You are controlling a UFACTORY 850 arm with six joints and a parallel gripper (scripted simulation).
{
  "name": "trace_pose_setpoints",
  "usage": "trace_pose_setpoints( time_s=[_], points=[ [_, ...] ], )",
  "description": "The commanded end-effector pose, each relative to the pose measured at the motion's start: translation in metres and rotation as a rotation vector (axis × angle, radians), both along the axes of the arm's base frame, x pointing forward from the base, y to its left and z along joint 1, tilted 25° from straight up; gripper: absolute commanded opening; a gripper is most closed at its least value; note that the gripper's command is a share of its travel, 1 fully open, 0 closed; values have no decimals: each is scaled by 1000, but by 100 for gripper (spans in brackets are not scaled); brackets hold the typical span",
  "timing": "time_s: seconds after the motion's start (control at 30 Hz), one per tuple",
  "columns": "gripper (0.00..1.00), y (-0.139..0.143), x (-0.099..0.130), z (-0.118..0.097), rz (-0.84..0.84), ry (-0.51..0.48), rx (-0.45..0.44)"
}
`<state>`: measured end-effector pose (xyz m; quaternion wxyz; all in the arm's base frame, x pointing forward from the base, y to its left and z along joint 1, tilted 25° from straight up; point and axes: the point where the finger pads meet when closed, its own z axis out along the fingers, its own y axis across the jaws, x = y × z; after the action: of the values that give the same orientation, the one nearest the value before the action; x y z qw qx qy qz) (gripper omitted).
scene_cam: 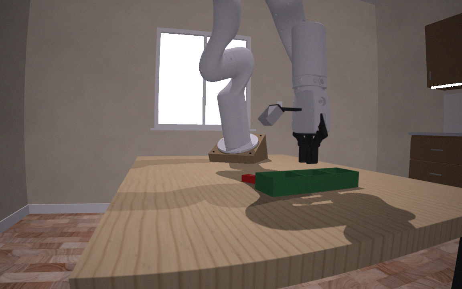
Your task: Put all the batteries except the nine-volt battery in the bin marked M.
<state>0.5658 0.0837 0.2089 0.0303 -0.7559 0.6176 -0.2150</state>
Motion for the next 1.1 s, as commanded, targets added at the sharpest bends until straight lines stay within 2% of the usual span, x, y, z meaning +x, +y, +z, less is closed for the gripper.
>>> trace_pose_setpoints(
  time_s=[0.0, 0.1, 0.13, 0.6, 0.67, 0.7, 0.87, 1.07],
  points=[
    [23, 0, 0, 1, 0, 0, 0],
    [23, 0, 0, 1, 0, 0, 0],
    [28, 4, -7, -1, 46, 11, -18],
    [28, 53, -105, -42, 541, 136, -215],
    [28, 53, -105, -42, 541, 136, -215],
    [28, 56, -112, -44, 639, 158, -255],
    [28, 73, -146, -58, 675, 164, -270],
    [28, 75, -150, -61, 675, 164, -270]
  ],
)
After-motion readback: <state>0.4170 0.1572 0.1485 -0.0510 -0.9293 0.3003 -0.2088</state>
